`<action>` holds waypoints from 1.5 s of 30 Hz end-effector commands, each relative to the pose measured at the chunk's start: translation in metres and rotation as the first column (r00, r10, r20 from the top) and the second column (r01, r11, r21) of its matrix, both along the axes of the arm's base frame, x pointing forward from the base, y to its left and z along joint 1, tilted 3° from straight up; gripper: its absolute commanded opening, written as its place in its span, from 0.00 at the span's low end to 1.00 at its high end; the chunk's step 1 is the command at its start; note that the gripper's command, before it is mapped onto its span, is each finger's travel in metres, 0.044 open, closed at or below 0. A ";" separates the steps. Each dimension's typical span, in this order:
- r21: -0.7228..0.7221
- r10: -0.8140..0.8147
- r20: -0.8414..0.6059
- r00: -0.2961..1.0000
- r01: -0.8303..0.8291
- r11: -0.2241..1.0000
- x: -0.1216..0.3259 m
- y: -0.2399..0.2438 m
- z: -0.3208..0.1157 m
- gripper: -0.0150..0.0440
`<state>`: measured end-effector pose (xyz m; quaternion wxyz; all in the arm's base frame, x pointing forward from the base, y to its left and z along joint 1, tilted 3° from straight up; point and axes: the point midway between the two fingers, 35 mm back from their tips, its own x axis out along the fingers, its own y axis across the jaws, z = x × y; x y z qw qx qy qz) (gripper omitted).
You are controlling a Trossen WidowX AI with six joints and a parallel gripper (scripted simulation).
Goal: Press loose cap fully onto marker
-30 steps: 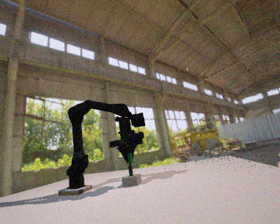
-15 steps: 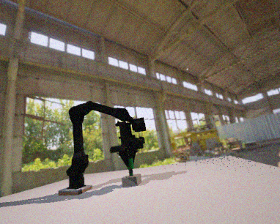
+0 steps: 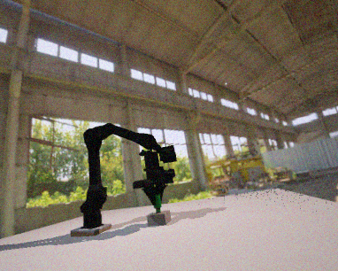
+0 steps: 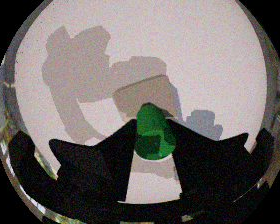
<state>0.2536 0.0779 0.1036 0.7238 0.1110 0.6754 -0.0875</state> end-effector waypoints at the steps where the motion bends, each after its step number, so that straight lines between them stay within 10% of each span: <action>1: 0.000 0.000 0.000 1.000 0.000 1.000 0.000 0.000 0.000 0.39; 15: 0.000 0.000 0.000 1.000 0.000 1.000 0.000 0.000 0.000 1.00; 28: 0.000 0.000 0.000 1.000 0.000 1.000 -0.006 -0.002 0.075 1.00; 34: -0.027 0.327 0.006 0.945 -0.327 0.945 -0.008 -0.002 0.065 0.73; 45: -0.028 0.340 0.006 0.940 -0.340 0.940 -0.008 -0.002 0.065 0.25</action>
